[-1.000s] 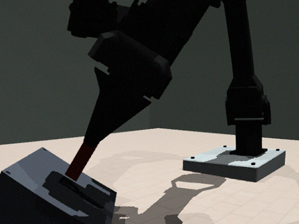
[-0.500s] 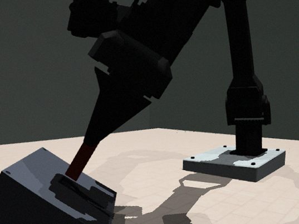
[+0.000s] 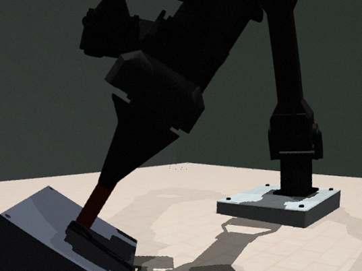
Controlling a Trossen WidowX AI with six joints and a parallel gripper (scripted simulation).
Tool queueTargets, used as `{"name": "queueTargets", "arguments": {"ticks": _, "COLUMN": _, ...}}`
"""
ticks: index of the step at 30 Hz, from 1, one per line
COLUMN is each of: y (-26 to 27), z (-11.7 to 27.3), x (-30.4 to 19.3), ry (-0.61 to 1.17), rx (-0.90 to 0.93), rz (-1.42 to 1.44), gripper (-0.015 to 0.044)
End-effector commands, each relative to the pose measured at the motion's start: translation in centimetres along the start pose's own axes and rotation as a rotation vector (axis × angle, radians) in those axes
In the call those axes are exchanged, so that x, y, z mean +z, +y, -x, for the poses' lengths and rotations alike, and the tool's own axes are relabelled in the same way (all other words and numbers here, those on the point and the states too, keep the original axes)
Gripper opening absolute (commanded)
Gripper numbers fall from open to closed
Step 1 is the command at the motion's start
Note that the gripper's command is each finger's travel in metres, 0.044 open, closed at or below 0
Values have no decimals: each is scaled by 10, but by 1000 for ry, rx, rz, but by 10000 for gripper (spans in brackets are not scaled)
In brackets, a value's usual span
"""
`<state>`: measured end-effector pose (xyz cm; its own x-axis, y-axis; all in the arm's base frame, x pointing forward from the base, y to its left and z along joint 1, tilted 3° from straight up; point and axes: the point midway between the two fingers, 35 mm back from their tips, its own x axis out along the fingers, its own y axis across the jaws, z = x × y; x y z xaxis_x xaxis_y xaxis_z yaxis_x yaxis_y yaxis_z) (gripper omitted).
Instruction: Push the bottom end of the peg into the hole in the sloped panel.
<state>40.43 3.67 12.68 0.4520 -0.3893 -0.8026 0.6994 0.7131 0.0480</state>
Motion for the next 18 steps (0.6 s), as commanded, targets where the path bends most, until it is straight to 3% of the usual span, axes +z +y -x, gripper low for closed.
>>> {"name": "queueTargets", "arguments": {"ticks": 1, "y": -1, "z": -2, "x": -1, "ry": 1, "rx": -1, "rz": 0, "gripper": 0}}
{"name": "queueTargets", "arguments": {"ticks": 18, "y": -1, "z": -9, "x": -2, "ry": 0, "rx": -1, "rz": 0, "gripper": 0}}
